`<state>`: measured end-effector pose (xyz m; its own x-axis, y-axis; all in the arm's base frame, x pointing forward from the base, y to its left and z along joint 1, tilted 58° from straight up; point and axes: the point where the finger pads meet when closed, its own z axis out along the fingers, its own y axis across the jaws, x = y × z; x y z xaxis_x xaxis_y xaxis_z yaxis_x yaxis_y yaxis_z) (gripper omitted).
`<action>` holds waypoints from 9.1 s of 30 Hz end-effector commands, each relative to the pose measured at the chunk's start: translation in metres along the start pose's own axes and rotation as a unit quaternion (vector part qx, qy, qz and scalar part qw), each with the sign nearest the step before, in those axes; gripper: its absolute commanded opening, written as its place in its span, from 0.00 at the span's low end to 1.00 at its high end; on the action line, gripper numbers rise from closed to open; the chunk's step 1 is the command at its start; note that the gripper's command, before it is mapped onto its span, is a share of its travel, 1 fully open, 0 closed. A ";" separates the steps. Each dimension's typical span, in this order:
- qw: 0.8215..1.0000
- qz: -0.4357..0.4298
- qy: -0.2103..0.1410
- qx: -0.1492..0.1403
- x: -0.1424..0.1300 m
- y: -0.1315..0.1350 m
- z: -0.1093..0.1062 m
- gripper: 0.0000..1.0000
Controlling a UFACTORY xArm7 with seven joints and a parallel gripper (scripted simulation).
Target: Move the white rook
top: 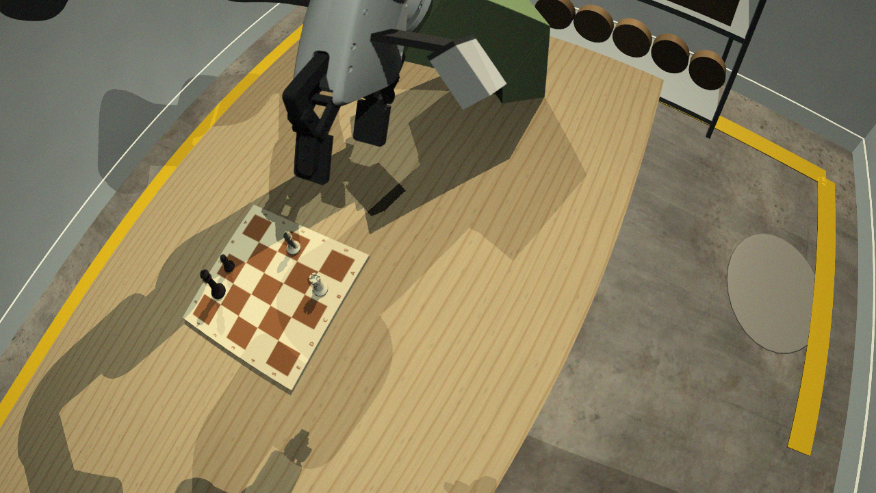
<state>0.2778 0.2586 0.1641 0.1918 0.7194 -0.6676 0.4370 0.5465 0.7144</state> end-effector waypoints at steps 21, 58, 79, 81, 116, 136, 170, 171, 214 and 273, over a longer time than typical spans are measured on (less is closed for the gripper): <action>1.000 0.001 -0.001 0.002 -0.002 0.003 0.000 1.00; 0.980 0.012 -0.060 0.191 -0.147 0.069 0.076 1.00; 0.961 0.026 -0.023 0.275 -0.207 0.072 0.099 1.00; 0.961 0.026 -0.023 0.275 -0.207 0.072 0.099 1.00; 0.924 0.054 0.090 0.368 -0.284 0.056 0.126 1.00; 0.901 0.071 0.168 0.394 -0.316 0.040 0.138 1.00; 0.834 0.116 0.382 0.382 -0.369 -0.010 0.163 1.00; 0.834 0.116 0.382 0.382 -0.369 -0.010 0.163 1.00; 0.755 0.166 0.572 0.274 -0.388 -0.062 0.186 1.00; 0.696 0.205 0.670 0.157 -0.385 -0.096 0.201 1.00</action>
<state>0.3392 -0.1571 0.3097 -0.5419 0.6554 0.5261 0.7989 0.2075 0.5645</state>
